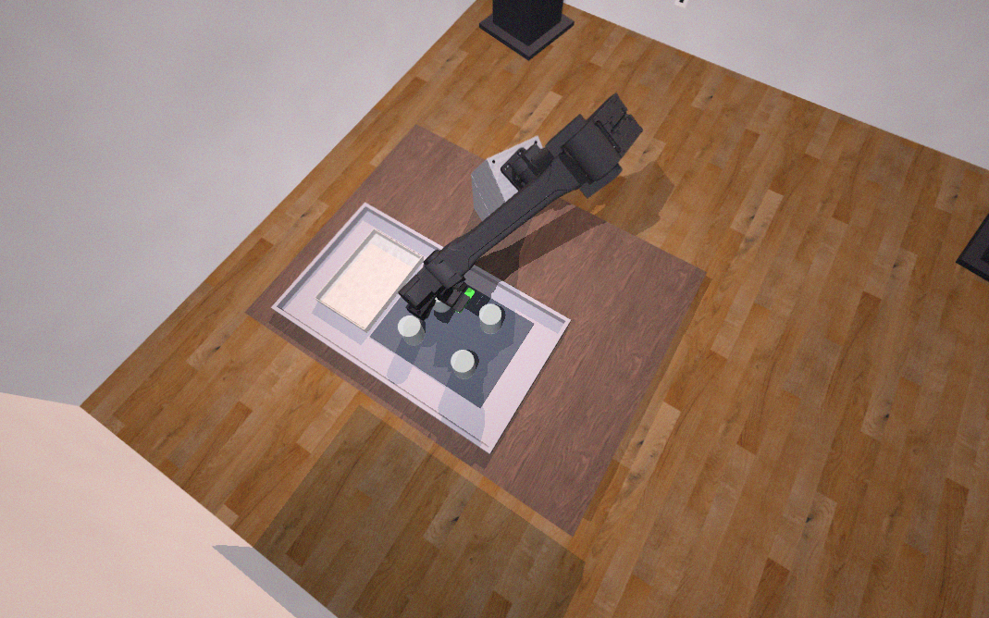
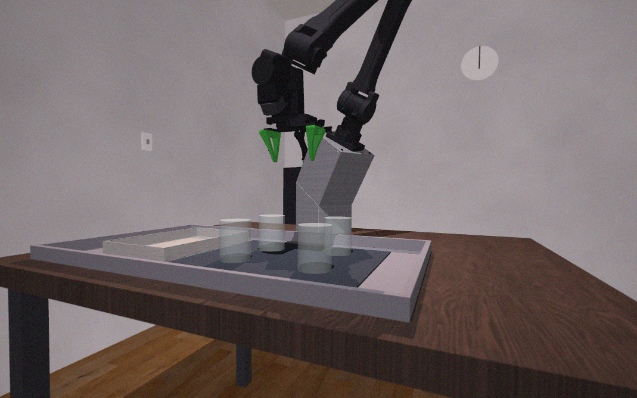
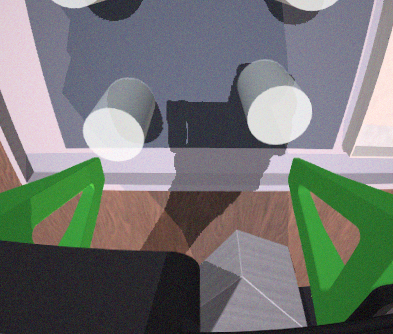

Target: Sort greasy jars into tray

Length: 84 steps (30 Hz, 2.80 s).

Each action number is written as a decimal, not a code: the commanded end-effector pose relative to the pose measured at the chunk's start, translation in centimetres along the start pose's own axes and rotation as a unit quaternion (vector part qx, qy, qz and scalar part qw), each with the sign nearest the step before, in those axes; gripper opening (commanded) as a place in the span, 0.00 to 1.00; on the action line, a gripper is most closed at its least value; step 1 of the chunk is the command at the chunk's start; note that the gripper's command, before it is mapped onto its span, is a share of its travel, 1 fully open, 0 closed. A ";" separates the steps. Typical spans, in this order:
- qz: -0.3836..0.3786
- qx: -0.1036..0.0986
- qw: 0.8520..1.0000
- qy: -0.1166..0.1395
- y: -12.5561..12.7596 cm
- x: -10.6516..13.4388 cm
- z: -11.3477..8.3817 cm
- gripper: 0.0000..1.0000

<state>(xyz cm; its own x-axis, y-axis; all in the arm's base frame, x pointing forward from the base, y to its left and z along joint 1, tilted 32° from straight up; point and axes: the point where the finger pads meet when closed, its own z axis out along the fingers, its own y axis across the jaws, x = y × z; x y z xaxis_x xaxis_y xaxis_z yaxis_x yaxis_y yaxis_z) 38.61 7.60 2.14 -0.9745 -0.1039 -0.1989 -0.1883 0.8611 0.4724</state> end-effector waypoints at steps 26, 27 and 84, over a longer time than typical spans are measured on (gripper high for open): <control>-0.003 0.004 1.000 -0.027 -0.1 -2.8 -2.0 0.00; -0.003 0.004 1.000 -0.027 -0.1 -2.8 -2.0 0.00; -0.003 0.004 1.000 -0.027 -9.2 -5.3 14.1 0.00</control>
<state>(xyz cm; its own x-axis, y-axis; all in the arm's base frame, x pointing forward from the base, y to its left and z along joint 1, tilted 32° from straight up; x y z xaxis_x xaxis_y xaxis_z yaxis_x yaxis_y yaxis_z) 45.39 6.87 -13.50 -0.9722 -0.0862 -0.2178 -0.1822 0.8625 0.4722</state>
